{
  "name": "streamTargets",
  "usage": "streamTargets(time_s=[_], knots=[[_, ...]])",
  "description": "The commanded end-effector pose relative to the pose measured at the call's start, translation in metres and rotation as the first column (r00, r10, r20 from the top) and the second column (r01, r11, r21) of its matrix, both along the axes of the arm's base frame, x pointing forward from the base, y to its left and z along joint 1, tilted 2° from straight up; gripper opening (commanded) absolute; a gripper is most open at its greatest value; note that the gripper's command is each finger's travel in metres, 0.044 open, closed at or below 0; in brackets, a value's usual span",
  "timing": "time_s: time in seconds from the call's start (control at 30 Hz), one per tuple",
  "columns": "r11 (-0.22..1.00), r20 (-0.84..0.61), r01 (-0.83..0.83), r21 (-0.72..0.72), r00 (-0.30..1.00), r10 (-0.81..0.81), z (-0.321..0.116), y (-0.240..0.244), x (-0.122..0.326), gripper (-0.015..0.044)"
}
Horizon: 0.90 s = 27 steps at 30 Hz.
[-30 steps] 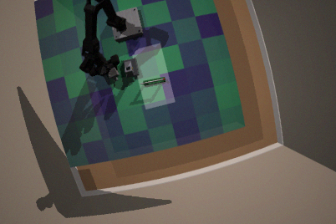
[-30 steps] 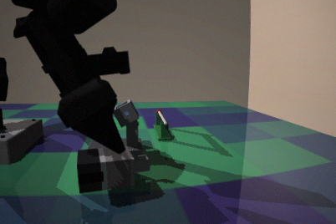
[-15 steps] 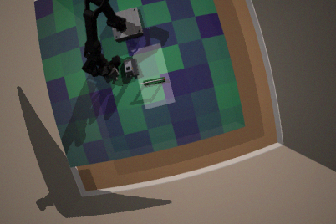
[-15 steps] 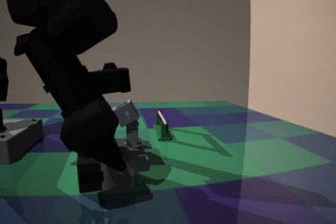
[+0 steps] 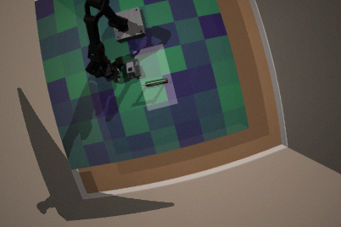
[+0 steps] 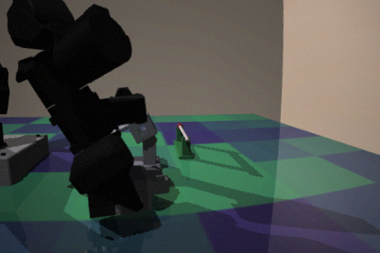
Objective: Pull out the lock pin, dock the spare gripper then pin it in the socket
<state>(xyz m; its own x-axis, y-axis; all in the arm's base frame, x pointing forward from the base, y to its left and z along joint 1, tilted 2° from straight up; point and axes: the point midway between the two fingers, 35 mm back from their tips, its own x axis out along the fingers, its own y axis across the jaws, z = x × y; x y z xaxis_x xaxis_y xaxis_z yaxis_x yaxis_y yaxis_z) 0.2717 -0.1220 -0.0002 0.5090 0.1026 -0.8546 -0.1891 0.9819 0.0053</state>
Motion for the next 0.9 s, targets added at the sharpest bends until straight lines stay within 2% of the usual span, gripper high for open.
streamTargets(time_s=[0.0,0.2,0.43,0.63,0.87], knots=[[1.0,-0.011,0.005,0.005,1.0,-0.005,-0.008,0.002,-0.003,0.044],[1.0,-0.011,0.005,0.005,1.0,-0.005,-0.009,0.002,-0.003,0.044],[1.0,-0.011,0.005,0.005,1.0,-0.005,-0.009,0.002,-0.003,0.0256],[1.0,-0.011,0.005,0.005,1.0,-0.005,-0.009,0.002,-0.003,0.0216],[1.0,-0.011,0.005,0.005,1.0,-0.005,0.005,-0.001,0.0,0.0032]])
